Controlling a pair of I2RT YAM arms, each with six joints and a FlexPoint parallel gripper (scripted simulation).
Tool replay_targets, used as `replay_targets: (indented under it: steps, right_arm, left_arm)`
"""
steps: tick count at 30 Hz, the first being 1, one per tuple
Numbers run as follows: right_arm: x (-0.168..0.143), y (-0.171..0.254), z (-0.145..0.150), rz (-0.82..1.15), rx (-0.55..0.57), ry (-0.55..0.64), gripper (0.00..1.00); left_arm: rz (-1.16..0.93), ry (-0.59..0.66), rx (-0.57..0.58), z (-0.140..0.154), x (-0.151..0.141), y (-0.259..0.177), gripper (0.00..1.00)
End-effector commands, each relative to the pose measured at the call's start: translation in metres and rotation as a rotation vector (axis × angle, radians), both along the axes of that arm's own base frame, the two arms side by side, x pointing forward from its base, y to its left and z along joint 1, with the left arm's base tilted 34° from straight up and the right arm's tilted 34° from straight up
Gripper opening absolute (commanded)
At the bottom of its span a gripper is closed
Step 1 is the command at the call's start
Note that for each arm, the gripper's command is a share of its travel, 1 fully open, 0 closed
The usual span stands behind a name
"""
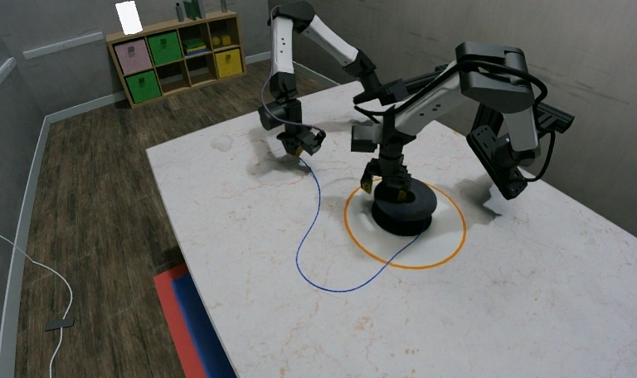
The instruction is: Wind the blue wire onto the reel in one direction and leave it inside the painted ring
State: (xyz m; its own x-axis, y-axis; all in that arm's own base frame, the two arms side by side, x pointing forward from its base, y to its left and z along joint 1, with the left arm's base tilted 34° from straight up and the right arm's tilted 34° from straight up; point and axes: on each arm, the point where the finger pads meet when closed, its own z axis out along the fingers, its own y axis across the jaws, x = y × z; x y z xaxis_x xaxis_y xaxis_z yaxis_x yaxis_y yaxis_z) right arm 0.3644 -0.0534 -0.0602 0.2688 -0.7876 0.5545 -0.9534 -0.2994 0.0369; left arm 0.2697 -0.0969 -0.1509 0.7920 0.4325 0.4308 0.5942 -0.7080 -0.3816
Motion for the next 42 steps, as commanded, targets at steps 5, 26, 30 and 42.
replay_targets:
  steps: [5, 26, 30, 42]
  right_arm:
    - [0.005, 0.004, 0.002, 0.006, 0.002, -0.014, 0.0]
    - [0.003, 0.002, 0.003, 0.003, 0.003, -0.016, 0.0]
    - [0.003, 0.002, 0.004, -0.002, 0.004, -0.019, 0.0]
    - [0.002, 0.001, 0.005, -0.028, 0.008, -0.035, 0.0]
  left_arm:
    - [-0.006, -0.01, -0.026, 0.0, 0.007, -0.008, 0.73]
    - [0.122, -0.095, -0.049, 0.003, 0.018, 0.001, 0.6]
    - [0.284, -0.202, -0.077, 0.013, 0.028, 0.013, 0.6]
    - [0.846, -0.567, -0.177, 0.049, 0.033, 0.067, 0.6]
